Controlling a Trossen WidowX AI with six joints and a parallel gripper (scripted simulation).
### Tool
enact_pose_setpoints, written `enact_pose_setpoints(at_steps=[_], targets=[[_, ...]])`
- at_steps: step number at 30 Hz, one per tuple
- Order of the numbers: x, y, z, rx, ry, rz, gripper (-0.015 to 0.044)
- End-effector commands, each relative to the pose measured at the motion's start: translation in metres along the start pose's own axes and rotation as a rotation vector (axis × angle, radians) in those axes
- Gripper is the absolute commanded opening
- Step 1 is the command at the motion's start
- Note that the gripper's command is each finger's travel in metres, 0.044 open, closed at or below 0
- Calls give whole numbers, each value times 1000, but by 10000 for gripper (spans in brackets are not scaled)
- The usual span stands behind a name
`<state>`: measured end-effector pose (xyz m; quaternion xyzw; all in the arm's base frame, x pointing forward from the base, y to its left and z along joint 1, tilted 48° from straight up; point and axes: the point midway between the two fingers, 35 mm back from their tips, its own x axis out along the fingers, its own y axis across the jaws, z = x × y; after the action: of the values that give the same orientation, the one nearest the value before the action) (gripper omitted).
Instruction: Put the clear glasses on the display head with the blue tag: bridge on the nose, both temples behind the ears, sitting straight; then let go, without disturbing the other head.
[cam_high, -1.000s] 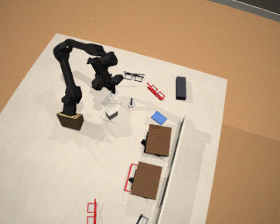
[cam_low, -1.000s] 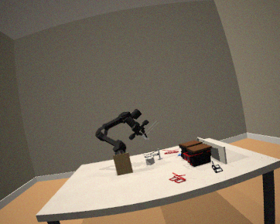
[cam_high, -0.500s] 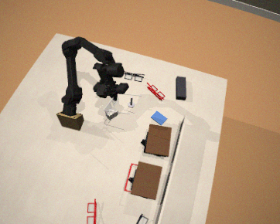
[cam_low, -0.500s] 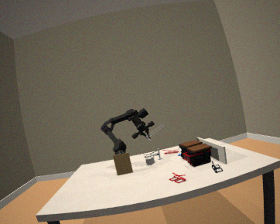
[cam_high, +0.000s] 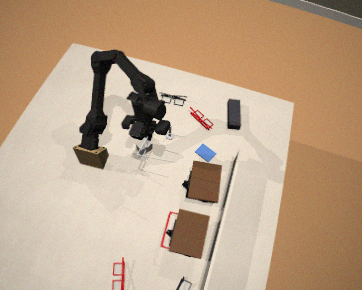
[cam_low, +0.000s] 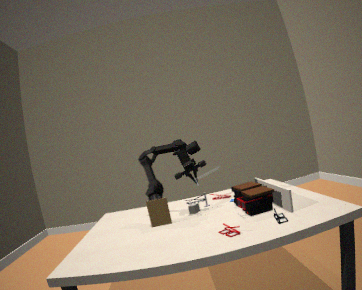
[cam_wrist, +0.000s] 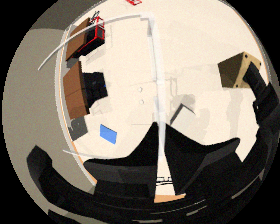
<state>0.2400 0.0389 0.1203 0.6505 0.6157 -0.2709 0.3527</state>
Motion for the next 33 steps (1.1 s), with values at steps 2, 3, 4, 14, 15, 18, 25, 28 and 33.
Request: enact_pose_setpoints(at_steps=[2,3,4,14,15,18,25,28,33], targets=[[9,5,12,-39,27,-48,0],[11,5,14,-45,32,-57,0],[13,6,16,-51,37,-66,0],[34,7,38,-109,98,-153,0],[36,7,41,-115,105,-161,0],[42,6,47,-132,127,-185,0],[58,3,63,-171,183,-235,0],[62,3,66,-179,196,-245,0],[67,0,62,-178,212,-248,0]])
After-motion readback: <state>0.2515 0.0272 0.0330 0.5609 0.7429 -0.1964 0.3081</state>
